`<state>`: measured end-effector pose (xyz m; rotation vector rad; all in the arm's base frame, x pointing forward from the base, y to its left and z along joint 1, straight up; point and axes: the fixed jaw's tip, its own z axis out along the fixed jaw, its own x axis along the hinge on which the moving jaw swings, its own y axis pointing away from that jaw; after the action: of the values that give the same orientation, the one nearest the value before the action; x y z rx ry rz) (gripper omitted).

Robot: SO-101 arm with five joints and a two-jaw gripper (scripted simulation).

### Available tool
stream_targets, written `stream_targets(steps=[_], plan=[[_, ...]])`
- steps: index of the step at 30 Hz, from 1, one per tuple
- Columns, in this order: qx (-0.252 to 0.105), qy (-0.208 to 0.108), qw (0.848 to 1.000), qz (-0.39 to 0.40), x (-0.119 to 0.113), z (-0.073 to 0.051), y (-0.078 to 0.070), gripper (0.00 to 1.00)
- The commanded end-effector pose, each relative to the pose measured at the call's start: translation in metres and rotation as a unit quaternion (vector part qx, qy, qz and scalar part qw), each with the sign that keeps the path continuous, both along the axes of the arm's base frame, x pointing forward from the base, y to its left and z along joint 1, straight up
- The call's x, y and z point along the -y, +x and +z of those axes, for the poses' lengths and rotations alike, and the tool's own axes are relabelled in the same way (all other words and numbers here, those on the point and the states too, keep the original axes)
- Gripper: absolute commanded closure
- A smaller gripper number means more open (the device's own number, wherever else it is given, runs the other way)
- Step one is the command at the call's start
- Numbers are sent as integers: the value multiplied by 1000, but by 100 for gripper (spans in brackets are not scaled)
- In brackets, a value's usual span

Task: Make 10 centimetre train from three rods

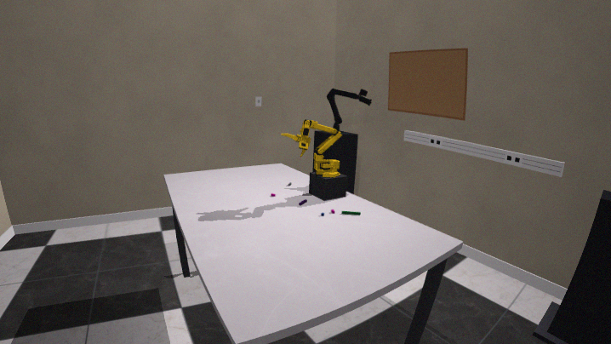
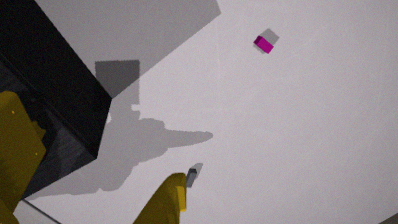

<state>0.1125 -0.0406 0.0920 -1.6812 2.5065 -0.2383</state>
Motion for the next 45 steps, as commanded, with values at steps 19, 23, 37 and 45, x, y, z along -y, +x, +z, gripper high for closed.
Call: stream_targets(steps=[19,23,37,45], plan=[[-7,3,987,161,-39,-2,5,0],[-7,3,987,161,-39,-2,5,0],[-7,3,987,161,-39,-2,5,0],[-7,3,985,171,-42,-2,6,0]])
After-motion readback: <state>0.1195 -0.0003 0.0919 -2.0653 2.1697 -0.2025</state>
